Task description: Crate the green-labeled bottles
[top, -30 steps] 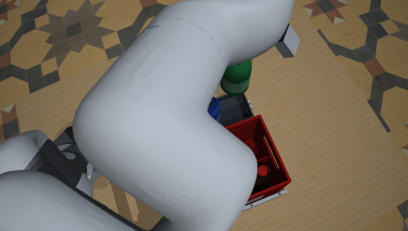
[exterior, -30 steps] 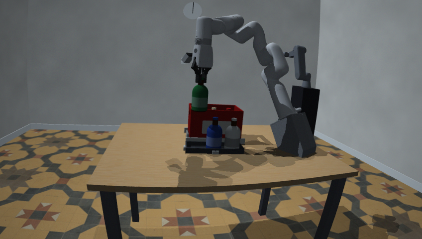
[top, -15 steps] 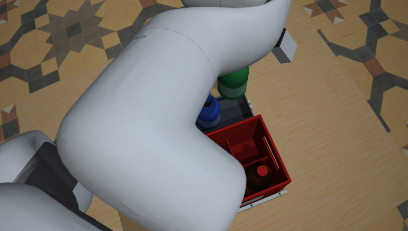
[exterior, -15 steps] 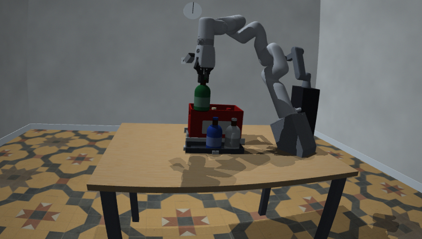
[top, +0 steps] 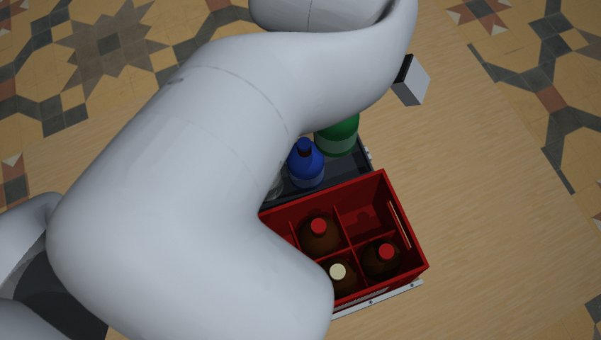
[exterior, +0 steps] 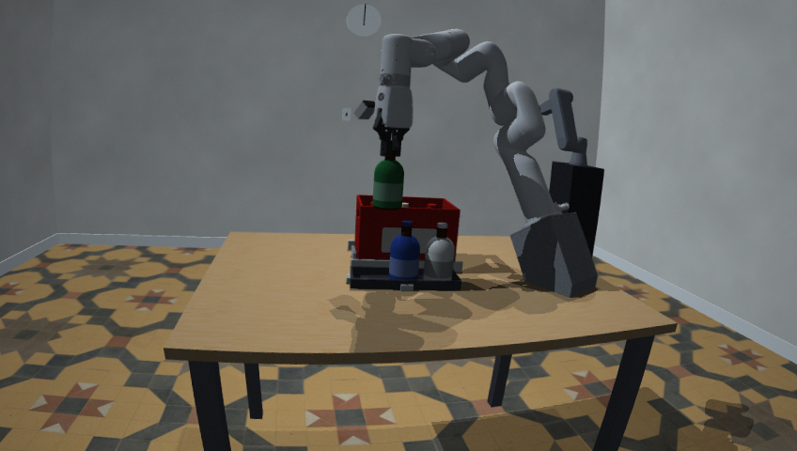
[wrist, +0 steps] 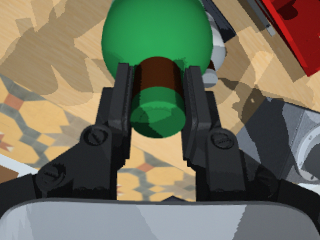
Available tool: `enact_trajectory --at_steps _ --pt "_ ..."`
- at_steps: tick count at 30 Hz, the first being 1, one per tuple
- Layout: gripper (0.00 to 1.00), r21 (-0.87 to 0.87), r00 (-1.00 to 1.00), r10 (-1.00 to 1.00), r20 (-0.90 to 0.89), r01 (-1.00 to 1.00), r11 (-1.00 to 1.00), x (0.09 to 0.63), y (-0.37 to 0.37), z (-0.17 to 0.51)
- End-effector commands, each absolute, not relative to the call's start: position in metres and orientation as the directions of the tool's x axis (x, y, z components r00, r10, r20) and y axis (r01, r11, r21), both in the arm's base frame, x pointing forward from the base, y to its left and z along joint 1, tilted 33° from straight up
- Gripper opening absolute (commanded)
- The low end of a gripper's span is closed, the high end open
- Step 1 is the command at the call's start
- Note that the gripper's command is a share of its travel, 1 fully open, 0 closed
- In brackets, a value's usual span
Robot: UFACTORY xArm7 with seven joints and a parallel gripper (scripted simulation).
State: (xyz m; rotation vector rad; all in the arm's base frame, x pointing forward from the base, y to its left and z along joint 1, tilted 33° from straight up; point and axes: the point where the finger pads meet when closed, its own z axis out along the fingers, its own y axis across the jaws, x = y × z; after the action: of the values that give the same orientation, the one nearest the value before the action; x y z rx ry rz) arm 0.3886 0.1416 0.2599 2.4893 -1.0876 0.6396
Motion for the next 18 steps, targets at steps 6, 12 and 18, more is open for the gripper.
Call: enact_trajectory --at_steps 6,12,18 --pt "0.00 0.129 0.604 -0.595 0.531 -0.751 -0.647 0.375 0.133 0.263" --pt "0.00 0.129 0.604 -0.595 0.531 -0.751 -0.647 0.364 0.125 0.264" --pt "0.00 0.129 0.604 -0.595 0.531 -0.751 -0.647 0.356 0.120 0.264"
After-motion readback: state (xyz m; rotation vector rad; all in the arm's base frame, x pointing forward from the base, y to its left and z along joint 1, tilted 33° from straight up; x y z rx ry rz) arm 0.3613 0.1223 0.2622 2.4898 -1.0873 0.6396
